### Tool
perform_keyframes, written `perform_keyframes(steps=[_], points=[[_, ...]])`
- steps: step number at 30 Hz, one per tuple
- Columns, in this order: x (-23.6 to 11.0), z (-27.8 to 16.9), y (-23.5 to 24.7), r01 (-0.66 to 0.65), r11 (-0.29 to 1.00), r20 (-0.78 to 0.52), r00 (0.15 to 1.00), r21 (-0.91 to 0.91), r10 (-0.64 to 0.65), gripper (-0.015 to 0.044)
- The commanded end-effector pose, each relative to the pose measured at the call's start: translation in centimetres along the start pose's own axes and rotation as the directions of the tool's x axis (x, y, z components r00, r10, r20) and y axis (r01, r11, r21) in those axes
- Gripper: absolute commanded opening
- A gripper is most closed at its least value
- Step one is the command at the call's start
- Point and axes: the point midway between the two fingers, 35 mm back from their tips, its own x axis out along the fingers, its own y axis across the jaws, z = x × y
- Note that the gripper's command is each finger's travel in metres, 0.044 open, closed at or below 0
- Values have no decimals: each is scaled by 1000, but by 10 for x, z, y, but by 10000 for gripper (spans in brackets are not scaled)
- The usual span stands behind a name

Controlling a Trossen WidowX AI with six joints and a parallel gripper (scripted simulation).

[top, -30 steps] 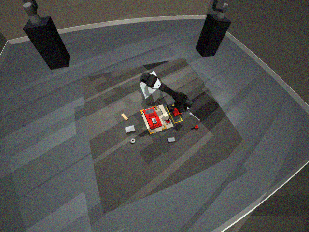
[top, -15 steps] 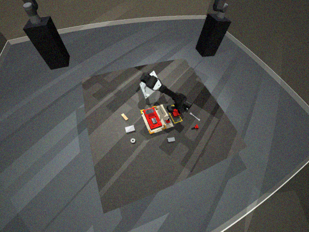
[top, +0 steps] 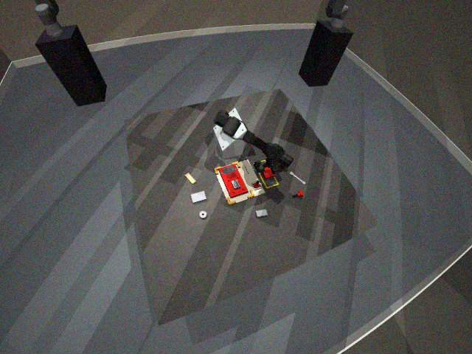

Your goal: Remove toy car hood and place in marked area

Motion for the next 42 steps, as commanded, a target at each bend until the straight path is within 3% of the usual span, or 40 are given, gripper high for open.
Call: perform_keyframes(steps=[1,40,42], points=[[2,0,-1,5,1000,1,1000,-2,-5,0],[21,0,-1,6,1000,1,1000,-2,-6,0],[19,0,0,1,1000,0,1000,-1,-1,53]])
